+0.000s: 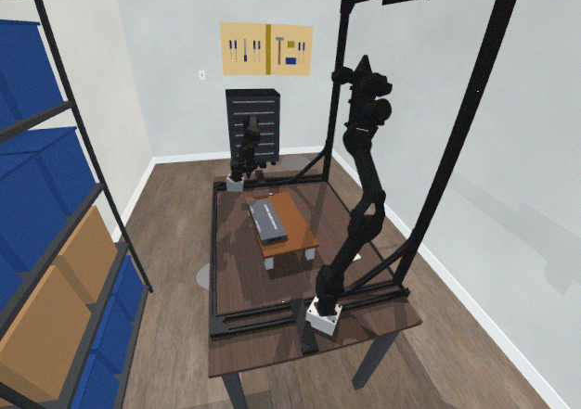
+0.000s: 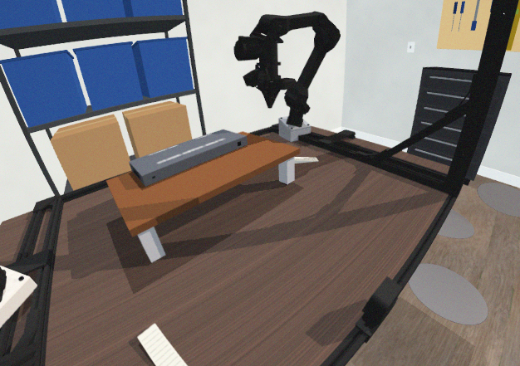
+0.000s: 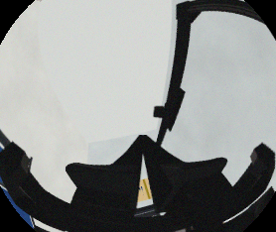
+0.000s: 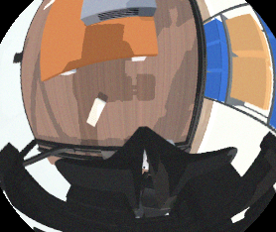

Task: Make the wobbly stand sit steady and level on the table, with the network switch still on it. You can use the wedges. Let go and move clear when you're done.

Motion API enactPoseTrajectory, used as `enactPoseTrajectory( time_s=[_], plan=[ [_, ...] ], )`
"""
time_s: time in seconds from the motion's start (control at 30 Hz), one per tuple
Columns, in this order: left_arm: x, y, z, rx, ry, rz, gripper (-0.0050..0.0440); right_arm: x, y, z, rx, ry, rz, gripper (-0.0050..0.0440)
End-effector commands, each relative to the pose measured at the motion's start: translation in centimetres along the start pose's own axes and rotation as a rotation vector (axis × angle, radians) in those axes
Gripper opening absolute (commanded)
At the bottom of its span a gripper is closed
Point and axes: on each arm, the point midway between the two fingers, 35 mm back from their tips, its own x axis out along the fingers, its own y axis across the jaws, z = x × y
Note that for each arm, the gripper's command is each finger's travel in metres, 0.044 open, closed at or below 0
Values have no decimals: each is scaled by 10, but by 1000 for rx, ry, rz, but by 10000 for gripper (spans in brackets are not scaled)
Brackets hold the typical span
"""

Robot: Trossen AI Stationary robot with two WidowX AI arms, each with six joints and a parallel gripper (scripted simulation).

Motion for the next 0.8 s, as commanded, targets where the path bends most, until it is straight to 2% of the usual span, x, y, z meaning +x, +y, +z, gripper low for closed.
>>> enactPoseTrajectory(
  time_s=[0.0,0.07,0.4,0.6,0.77],
  plan=[
    [7,1,2,8,-22,5,0,0,0,0,0,0,0,0],
    [2,0,9,2,-33,3,0,0,0,0,0,0,0,0],
    [2,4,94,18,-361,31,0,0,0,0,0,0,0,0],
    [2,4,94,18,-361,31,0,0,0,0,0,0,0,0],
    [7,1,10,7,-49,5,0,0,0,0,0,0,0,0]
  ],
)
